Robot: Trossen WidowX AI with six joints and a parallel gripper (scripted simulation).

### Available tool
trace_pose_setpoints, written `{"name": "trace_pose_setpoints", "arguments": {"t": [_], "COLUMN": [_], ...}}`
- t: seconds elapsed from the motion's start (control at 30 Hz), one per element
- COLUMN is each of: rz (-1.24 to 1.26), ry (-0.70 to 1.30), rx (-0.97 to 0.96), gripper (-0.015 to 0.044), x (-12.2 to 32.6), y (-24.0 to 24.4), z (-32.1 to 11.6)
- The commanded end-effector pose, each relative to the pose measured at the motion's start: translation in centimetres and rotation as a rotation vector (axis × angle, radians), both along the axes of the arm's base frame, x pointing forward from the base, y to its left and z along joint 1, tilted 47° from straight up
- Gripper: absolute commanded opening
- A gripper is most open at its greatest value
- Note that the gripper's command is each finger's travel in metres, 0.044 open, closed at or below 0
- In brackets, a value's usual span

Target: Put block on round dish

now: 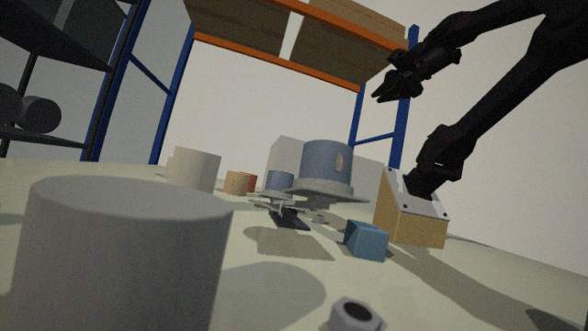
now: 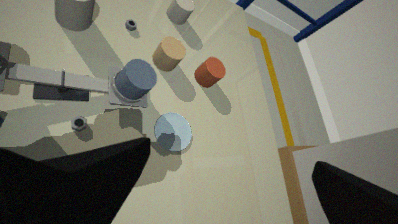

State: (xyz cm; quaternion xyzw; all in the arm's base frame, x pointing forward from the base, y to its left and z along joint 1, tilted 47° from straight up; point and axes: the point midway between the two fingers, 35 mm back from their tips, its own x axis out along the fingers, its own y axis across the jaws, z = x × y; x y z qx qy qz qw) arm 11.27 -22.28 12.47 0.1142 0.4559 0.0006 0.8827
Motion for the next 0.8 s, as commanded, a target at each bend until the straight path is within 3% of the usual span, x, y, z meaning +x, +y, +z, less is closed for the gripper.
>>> {"name": "trace_pose_setpoints", "arguments": {"t": [0.0, 0.57, 0.77], "rz": [0.050, 0.231, 0.235], "ry": [-0.057, -0.236, -0.239], "rx": [0.108, 0.597, 0.617], "gripper": [0.0440, 0.0440, 0.0440], "x": [2.1, 7.9, 8.0], "y": [2.4, 14.7, 15.2], "z": [-1.0, -2.3, -2.3]}}
